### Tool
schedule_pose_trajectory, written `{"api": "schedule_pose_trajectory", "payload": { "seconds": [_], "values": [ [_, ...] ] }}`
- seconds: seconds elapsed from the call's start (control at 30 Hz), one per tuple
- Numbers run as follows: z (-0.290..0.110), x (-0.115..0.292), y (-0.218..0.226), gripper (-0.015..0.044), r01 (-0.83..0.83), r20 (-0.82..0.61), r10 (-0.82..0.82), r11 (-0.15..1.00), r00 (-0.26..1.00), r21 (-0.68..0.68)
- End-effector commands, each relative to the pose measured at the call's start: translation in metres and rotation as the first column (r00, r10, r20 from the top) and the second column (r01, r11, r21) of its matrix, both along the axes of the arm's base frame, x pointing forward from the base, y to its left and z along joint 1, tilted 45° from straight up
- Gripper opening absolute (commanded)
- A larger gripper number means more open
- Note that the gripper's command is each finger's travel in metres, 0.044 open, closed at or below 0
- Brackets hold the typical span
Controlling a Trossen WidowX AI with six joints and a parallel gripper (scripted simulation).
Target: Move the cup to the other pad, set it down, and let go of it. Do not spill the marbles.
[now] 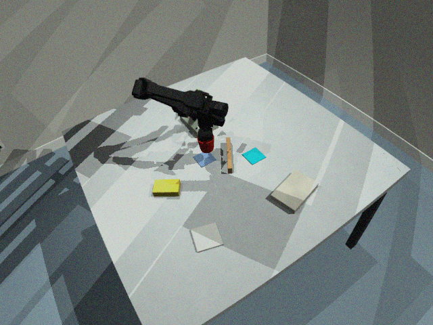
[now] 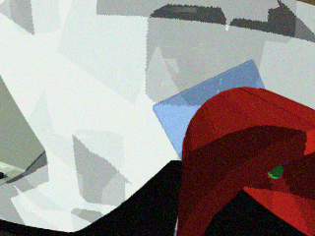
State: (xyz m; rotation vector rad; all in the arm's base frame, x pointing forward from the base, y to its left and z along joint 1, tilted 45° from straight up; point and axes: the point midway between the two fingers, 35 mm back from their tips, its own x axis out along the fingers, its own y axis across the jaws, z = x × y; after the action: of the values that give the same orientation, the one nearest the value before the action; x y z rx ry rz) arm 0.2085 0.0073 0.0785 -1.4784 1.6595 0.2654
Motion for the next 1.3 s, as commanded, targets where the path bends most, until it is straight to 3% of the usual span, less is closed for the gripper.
{"api": "schedule_pose_trajectory", "payload": {
  "seconds": [0.0, 1.27],
  "values": [
    [-0.005, 0.004, 0.006, 0.0, 0.005, 0.001, -0.005, 1.0, 1.0, 0.004],
    [-0.039, 0.039, 0.05, 0.0, 0.008, 0.003, -0.008, 1.0, 1.0, 0.007]
  ]
}}
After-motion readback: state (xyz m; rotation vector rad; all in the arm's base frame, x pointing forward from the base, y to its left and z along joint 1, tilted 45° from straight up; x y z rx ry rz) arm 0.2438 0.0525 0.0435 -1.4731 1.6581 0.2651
